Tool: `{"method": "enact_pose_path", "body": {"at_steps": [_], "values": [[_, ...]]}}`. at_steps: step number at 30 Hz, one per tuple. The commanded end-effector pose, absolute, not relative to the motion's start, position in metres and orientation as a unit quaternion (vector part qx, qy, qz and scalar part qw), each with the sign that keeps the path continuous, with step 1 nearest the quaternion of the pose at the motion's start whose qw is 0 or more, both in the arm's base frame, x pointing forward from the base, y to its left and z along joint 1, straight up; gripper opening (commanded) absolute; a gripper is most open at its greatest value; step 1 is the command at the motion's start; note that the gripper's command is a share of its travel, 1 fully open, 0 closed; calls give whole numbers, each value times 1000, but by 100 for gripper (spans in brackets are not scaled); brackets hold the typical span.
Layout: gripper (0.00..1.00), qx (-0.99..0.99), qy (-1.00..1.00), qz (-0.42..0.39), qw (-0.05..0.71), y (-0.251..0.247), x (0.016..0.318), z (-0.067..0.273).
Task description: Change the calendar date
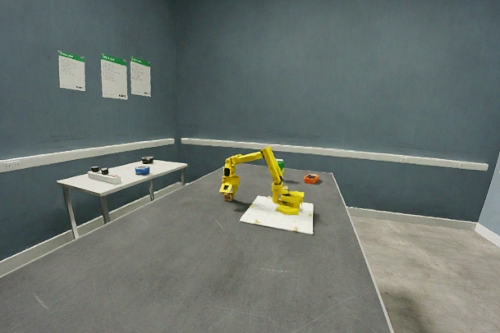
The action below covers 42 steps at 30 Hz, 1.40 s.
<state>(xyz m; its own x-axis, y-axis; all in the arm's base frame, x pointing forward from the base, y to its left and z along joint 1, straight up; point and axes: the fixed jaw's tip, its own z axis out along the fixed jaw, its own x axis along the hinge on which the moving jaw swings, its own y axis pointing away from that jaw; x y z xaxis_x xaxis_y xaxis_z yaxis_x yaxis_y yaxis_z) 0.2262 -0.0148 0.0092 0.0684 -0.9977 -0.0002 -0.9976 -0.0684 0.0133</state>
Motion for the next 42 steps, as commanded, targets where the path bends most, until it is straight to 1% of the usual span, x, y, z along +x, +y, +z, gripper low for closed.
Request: {"method": "enact_pose_path", "body": {"at_steps": [1,19,42], "values": [[0,732,-681,-6,5,-15,227,13],[0,732,-681,-6,5,-15,226,54],[0,732,-681,6,-5,-15,226,66]]}}
